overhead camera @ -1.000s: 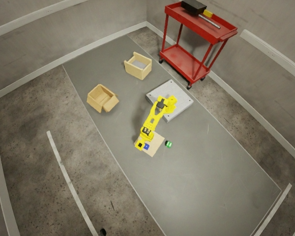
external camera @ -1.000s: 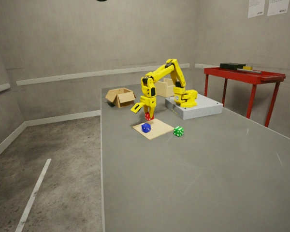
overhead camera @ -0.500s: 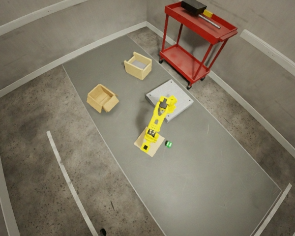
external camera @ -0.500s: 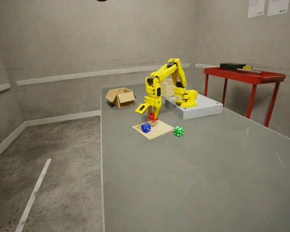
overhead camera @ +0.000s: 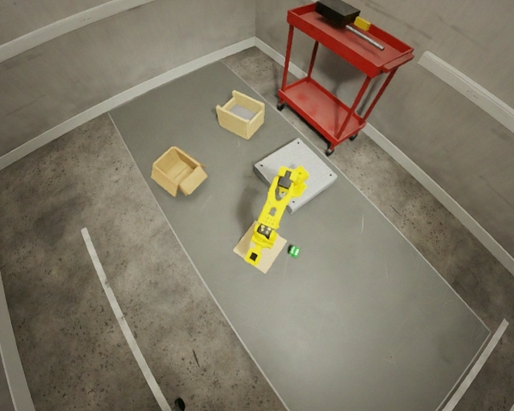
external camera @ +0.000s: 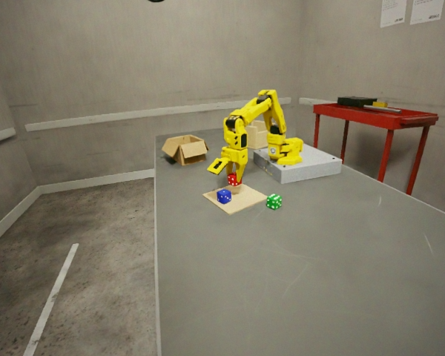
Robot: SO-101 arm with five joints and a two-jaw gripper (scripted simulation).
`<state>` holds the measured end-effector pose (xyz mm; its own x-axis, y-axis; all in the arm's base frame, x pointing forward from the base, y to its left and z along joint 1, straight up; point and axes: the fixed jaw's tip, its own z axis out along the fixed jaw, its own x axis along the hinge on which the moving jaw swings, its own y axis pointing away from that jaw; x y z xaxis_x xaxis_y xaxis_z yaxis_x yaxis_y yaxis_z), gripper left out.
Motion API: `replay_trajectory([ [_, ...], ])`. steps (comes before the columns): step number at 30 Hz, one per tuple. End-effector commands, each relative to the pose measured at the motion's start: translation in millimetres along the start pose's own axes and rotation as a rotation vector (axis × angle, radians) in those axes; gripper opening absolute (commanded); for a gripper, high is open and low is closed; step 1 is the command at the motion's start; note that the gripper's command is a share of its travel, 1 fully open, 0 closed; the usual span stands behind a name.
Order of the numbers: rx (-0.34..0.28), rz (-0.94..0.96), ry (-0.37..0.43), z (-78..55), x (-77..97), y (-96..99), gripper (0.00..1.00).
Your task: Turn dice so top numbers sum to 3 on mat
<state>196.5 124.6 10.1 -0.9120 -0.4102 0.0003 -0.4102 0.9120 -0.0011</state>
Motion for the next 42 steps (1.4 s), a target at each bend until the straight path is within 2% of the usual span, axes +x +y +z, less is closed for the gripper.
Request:
replay_trajectory([
  [1, -0.002, 0.001, -0.010, -1.7, 0.7, 2.1, 0.00],
  [42, -0.002, 0.001, -0.010, 14.6, 0.6, 2.1, 0.00],
])
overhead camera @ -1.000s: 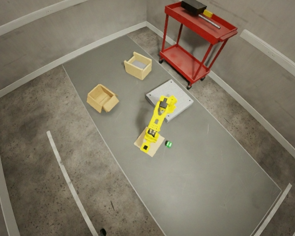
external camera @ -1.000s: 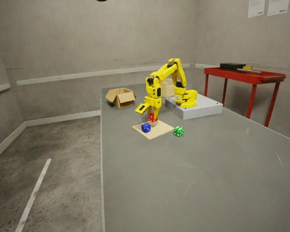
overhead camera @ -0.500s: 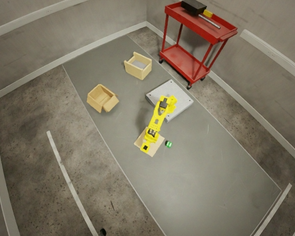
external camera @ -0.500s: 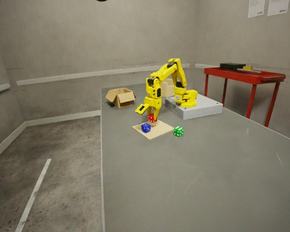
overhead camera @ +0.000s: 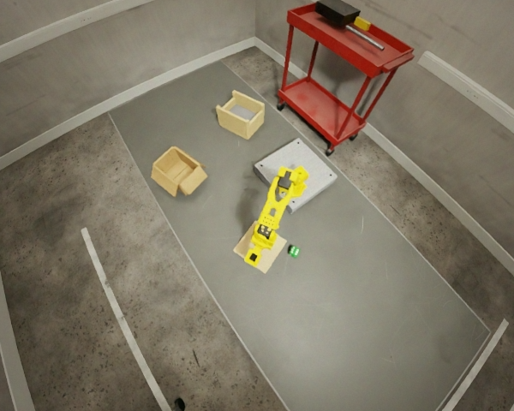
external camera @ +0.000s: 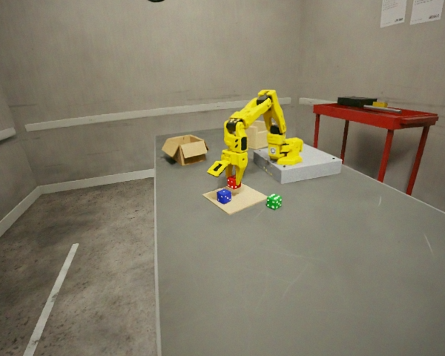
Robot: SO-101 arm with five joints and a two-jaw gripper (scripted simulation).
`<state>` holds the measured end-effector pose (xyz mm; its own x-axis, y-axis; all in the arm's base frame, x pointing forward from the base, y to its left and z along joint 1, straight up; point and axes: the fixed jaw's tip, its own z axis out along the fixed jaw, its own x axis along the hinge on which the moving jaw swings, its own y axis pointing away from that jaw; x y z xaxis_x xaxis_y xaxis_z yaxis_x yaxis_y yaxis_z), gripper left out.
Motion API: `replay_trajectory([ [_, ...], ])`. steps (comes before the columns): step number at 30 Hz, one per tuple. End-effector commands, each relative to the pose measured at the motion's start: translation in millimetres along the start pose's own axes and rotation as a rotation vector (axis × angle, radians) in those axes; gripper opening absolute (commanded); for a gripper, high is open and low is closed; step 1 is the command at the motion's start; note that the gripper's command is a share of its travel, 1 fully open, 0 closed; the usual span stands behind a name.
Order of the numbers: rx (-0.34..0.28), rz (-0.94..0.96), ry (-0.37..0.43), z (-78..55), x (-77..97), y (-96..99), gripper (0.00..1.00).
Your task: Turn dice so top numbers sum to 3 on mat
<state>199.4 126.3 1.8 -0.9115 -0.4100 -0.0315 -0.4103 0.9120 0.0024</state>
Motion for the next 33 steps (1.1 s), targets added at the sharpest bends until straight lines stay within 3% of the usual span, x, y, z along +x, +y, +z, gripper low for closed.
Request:
replay_trajectory([
  [1, 0.001, 0.001, 0.021, 6.8, 4.2, 1.7, 0.00],
  [33, 0.001, 0.001, 0.021, 17.5, 4.4, 1.6, 0.00],
])
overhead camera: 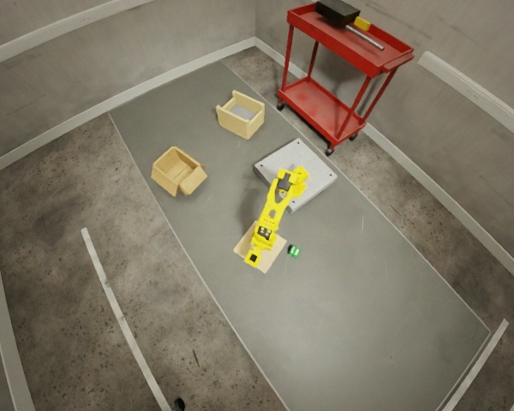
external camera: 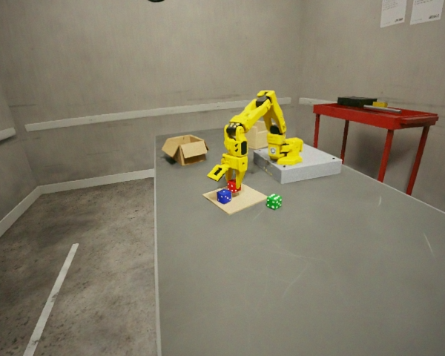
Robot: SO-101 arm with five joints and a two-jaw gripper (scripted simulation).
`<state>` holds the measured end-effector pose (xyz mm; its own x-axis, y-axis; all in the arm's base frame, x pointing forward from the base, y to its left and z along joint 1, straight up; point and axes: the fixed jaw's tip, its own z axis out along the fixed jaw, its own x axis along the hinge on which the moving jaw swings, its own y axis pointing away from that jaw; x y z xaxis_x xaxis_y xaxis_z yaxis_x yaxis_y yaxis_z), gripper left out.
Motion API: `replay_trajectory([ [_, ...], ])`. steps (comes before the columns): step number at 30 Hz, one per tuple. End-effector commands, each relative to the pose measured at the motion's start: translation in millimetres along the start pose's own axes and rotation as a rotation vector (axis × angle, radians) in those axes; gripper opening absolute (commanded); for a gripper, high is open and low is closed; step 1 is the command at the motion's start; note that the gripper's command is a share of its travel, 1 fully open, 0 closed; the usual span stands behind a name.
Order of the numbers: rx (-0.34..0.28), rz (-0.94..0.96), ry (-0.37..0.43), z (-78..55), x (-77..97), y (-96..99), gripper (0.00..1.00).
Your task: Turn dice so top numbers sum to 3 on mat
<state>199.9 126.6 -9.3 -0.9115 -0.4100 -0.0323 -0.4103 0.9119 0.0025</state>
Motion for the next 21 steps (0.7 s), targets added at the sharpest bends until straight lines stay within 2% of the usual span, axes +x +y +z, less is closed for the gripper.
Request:
replay_trajectory([
  [1, 0.001, 0.001, 0.022, 6.9, 4.6, 1.6, 0.00],
  [21, 0.001, 0.001, 0.022, 14.0, 4.8, 1.6, 0.00],
])
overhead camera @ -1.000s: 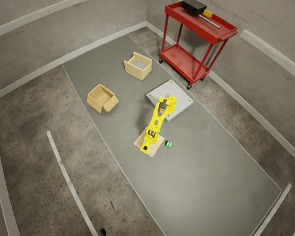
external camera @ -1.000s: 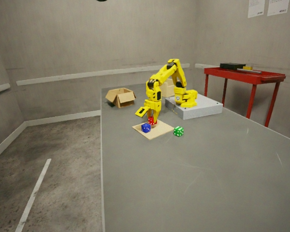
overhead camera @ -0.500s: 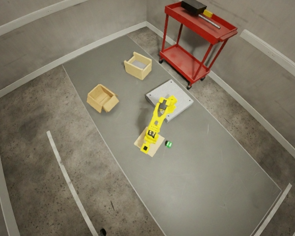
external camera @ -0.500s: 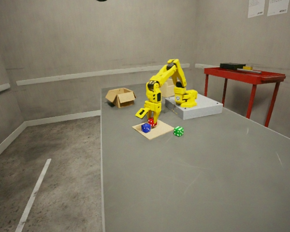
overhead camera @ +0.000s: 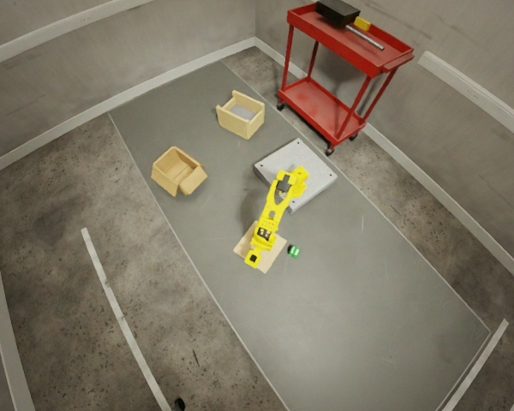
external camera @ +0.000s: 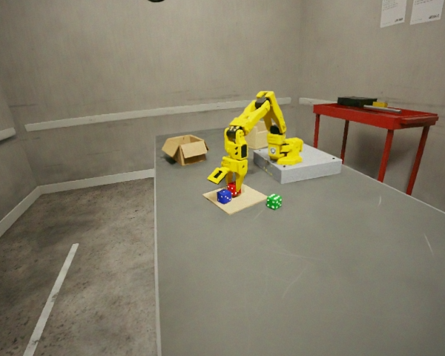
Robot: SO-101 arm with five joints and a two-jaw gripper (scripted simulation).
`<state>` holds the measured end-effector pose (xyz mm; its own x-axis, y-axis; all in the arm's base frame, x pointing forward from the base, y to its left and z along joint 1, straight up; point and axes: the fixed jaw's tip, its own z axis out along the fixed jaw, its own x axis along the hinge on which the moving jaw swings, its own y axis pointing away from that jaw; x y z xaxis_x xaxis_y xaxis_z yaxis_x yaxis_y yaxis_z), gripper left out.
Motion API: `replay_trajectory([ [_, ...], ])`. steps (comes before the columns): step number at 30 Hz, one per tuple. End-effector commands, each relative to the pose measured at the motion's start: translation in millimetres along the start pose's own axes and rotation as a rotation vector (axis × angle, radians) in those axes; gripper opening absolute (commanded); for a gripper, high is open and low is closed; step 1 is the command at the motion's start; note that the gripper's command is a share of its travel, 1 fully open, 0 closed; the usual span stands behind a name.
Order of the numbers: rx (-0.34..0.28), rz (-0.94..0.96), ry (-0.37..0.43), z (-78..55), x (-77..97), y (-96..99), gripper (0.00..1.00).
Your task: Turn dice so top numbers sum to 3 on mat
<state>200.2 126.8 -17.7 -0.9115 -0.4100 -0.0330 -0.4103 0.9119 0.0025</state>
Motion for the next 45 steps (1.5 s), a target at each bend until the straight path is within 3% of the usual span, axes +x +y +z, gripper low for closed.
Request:
replay_trajectory([
  [1, 0.001, 0.001, 0.023, 5.8, 4.9, 1.5, 0.00],
  [39, 0.001, 0.001, 0.023, 13.9, 5.1, 1.5, 0.00],
  [45, 0.001, 0.001, 0.023, 13.9, 5.1, 1.5, 0.08],
])
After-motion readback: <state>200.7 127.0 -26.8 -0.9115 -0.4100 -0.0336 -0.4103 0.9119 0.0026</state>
